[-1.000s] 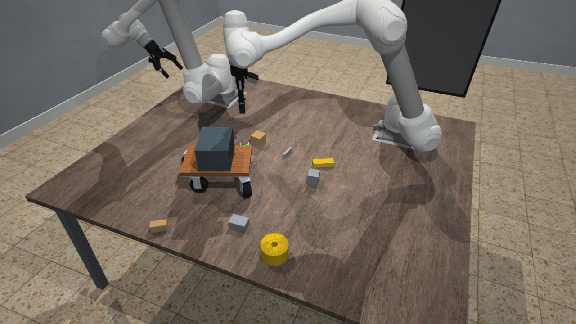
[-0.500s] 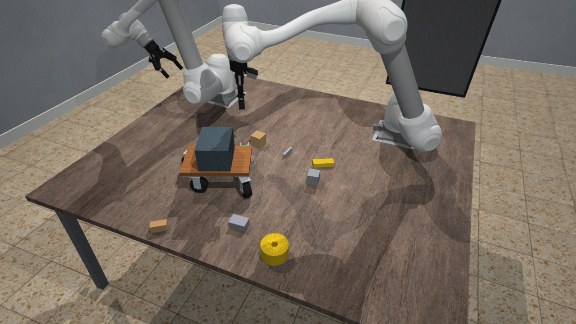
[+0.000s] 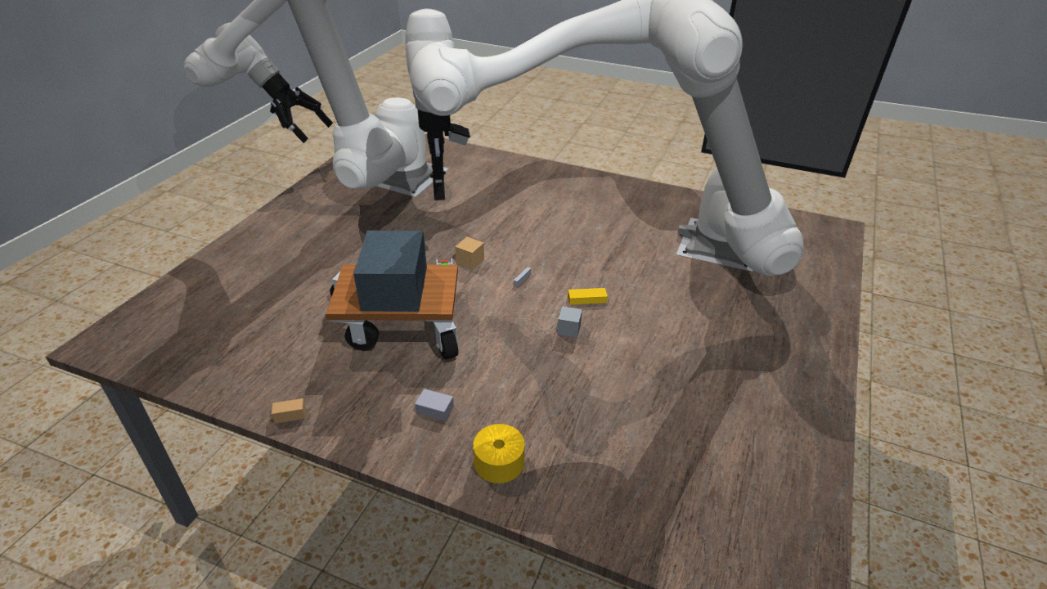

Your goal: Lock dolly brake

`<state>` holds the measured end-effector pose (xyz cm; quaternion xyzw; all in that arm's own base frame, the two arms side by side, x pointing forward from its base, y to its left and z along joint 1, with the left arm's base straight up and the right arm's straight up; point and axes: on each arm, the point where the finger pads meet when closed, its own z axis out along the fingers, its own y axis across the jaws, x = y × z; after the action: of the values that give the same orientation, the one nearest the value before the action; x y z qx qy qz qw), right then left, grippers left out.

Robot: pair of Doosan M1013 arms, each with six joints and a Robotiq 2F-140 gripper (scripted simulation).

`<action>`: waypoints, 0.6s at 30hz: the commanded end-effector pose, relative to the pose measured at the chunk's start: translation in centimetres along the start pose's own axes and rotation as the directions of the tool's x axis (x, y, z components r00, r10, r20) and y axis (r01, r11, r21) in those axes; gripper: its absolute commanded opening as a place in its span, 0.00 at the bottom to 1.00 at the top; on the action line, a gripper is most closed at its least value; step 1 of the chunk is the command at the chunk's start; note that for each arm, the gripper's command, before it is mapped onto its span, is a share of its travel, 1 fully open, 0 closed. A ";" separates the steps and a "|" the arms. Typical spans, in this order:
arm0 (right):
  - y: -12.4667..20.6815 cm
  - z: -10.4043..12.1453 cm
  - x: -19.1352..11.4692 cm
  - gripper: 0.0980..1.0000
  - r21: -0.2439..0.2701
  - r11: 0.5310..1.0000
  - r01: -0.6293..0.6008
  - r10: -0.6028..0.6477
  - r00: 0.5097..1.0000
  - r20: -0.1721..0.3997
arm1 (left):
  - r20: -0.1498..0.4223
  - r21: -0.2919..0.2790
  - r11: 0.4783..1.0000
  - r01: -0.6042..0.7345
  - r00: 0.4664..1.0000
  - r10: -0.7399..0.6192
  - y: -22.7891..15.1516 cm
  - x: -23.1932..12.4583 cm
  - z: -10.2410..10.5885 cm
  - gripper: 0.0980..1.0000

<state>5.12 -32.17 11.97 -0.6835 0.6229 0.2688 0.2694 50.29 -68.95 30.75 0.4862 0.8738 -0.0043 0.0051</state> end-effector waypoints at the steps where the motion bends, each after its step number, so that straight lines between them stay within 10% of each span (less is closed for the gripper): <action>1: 0.1 0.1 -0.3 1.00 -0.001 1.000 0.007 -0.007 1.000 0.005 | 0.026 0.018 0.992 0.128 0.991 -0.128 -0.1 0.3 0.6 0.00; 12: 0.1 0.1 -0.3 1.00 -0.001 1.000 0.007 -0.007 1.000 0.005 | 0.072 0.082 0.879 0.470 0.876 -0.476 -0.2 0.9 2.8 0.00; 18: 0.1 0.1 -0.3 1.00 -0.001 1.000 0.007 -0.007 1.000 0.005 | 0.078 0.143 0.725 0.673 0.723 -0.687 -0.2 1.6 4.2 0.00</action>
<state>5.12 -32.17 11.97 -0.6835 0.6229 0.2688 0.2694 49.40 -68.29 27.19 0.2101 0.9753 -0.0638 0.0253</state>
